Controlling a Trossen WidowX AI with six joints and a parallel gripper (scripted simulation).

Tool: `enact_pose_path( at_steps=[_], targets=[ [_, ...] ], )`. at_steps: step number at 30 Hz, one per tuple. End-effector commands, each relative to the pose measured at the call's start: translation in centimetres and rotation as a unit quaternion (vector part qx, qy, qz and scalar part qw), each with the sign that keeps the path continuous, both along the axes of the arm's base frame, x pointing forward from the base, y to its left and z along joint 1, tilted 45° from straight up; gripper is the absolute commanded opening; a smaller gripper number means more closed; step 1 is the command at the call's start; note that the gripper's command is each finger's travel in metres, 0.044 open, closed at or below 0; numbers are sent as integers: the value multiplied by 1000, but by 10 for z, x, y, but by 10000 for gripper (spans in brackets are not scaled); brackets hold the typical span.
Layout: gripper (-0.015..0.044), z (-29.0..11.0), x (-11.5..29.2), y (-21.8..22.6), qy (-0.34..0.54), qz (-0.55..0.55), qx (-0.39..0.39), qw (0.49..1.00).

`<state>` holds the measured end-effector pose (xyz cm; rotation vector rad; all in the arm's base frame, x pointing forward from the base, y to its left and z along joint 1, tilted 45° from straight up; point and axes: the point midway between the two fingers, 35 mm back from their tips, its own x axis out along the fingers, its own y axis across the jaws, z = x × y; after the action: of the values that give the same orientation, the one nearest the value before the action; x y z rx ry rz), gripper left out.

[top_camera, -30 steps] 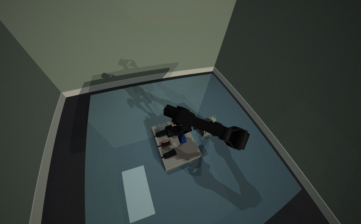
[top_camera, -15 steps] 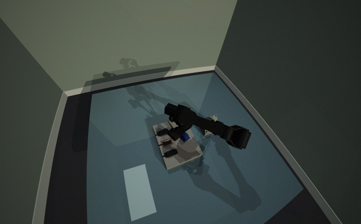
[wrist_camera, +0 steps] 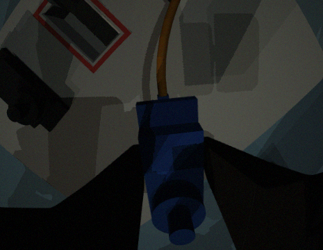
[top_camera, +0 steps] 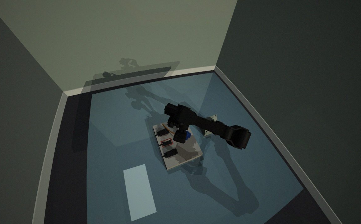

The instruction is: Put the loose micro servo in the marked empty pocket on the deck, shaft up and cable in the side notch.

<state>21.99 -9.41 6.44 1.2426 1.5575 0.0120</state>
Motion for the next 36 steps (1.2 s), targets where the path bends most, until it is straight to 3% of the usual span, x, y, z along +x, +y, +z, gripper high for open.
enact_pose_path(
  at_steps=[1, 16, 24, 36],
  targets=[
    [0, 0, 1, -2, -41, 41, -11, 998],
    [0, 0, 1, -2, -213, 219, -46, 951],
    [0, 0, 5, -2, -223, 229, -48, 946],
    [0, 2, 49, -10, -224, 229, -49, 946]
  ],
)
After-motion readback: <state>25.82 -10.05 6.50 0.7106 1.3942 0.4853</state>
